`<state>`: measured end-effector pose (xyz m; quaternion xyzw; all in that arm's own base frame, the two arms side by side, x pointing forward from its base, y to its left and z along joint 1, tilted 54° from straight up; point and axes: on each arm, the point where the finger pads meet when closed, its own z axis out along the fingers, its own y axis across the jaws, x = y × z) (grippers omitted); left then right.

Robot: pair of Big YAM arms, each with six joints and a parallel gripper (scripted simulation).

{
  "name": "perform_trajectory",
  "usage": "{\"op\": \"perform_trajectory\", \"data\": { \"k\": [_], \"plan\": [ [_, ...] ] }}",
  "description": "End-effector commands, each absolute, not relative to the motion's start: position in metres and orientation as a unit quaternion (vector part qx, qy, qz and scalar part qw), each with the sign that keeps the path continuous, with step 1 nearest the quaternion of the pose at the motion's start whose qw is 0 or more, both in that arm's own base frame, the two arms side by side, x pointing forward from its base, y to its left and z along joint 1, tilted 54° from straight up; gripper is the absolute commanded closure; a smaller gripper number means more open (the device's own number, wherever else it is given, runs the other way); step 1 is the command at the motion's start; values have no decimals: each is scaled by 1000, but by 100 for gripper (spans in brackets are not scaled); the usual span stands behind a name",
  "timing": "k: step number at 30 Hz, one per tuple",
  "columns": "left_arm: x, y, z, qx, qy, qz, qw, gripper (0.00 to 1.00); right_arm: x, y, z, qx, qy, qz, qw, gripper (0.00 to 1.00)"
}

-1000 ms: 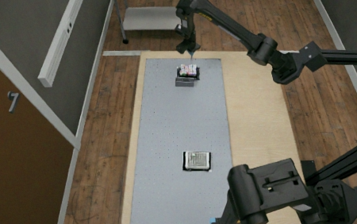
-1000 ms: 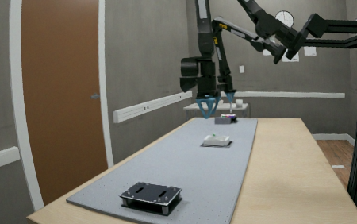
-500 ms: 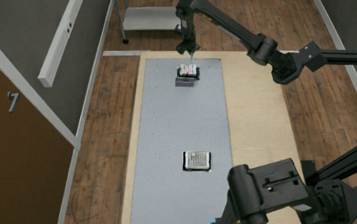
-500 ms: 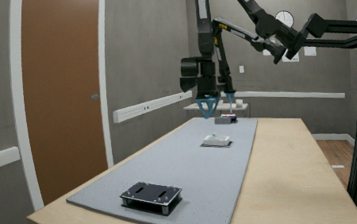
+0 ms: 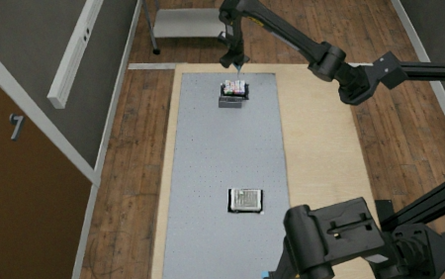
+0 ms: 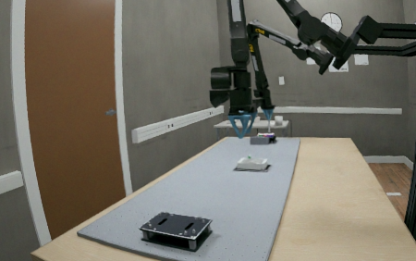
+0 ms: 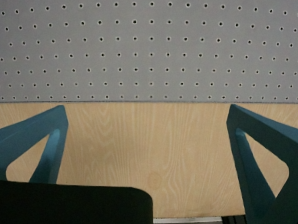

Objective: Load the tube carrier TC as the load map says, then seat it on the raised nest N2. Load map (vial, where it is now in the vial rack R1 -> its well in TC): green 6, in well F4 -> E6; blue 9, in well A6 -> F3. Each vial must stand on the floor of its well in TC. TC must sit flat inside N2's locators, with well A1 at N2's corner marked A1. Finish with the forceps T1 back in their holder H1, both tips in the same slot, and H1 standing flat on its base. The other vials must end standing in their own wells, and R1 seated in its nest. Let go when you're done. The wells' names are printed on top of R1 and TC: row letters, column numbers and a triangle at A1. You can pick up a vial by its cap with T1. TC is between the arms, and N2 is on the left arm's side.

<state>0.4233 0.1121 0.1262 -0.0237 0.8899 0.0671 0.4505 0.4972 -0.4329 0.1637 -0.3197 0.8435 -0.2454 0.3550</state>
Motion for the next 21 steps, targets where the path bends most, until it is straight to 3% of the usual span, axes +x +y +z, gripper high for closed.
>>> {"op": "perform_trajectory", "data": {
  "k": [1, 21],
  "plan": [
    [423, 112, 127, -22, 890, 68, 451, 0, 511, -430, 151, -321, 847, -232, 354, 89],
    [423, 112, 127, -22, 890, 68, 451, 0, 517, -432, 151, -322, 843, -240, 358, 89]
  ]
}}
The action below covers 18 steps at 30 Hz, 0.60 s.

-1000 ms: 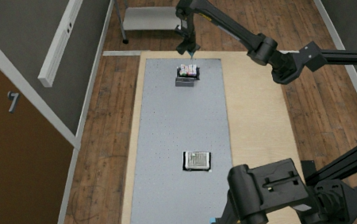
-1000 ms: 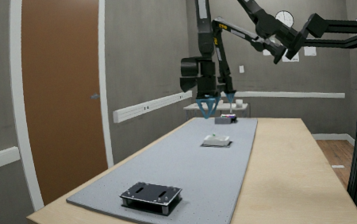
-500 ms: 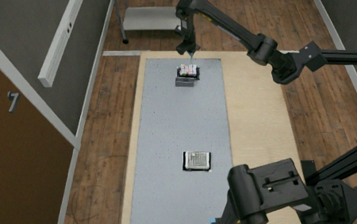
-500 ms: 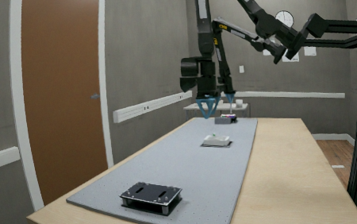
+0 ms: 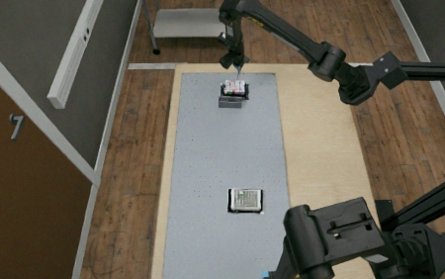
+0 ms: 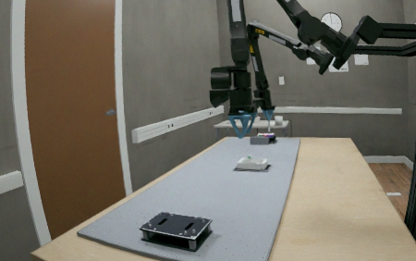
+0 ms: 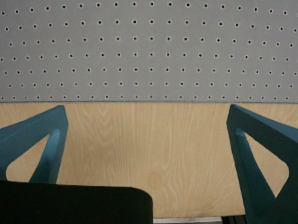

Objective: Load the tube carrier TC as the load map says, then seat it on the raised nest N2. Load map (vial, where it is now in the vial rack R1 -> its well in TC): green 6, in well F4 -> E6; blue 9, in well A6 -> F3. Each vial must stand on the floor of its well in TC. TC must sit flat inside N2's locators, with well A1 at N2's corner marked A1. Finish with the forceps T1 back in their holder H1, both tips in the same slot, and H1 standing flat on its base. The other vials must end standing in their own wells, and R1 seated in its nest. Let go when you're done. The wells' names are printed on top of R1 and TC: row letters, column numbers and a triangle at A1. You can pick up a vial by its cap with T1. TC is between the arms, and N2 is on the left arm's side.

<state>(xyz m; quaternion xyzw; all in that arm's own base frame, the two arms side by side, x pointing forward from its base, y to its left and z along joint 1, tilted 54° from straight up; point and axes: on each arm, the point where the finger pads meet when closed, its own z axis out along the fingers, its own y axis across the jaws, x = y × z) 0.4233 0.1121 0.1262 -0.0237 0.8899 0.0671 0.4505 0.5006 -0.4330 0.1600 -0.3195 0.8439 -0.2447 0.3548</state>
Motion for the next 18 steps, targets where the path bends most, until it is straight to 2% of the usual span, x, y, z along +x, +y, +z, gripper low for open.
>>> {"op": "perform_trajectory", "data": {
  "k": [1, 18],
  "plan": [
    [423, 112, 127, -22, 890, 68, 451, 0, 518, -433, 151, -322, 843, -240, 358, 89],
    [423, 112, 127, -22, 890, 68, 451, 0, 520, -431, 143, -321, 848, -231, 354, 89]
  ]
}}
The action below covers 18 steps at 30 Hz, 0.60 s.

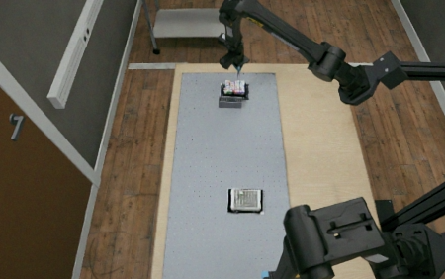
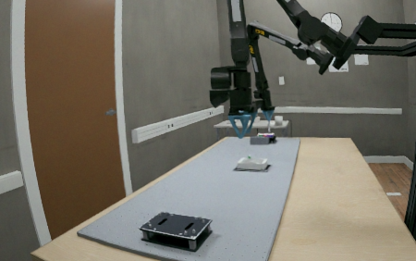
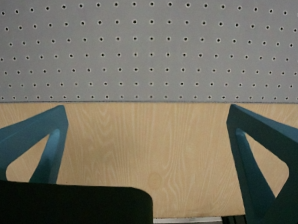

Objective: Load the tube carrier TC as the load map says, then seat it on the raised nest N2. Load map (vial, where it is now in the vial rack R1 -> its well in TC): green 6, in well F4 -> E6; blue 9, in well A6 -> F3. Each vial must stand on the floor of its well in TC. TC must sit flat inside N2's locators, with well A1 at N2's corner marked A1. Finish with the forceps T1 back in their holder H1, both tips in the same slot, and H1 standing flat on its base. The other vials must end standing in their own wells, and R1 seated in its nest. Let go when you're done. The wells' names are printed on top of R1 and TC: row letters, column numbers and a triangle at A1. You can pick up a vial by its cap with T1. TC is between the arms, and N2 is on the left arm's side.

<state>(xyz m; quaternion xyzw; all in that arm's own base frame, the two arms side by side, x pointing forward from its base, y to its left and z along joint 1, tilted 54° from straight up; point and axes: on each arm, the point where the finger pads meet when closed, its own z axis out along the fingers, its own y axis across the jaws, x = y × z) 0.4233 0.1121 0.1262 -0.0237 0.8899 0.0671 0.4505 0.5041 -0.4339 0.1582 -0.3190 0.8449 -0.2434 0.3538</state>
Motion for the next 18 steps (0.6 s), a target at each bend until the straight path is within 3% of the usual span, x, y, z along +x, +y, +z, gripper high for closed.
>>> {"op": "perform_trajectory", "data": {
  "k": [1, 18],
  "plan": [
    [423, 112, 127, -22, 890, 68, 451, 0, 521, -431, 143, -321, 848, -231, 354, 89],
    [423, 112, 127, -22, 890, 68, 451, 0, 525, -433, 143, -322, 845, -237, 356, 89]
  ]
}}
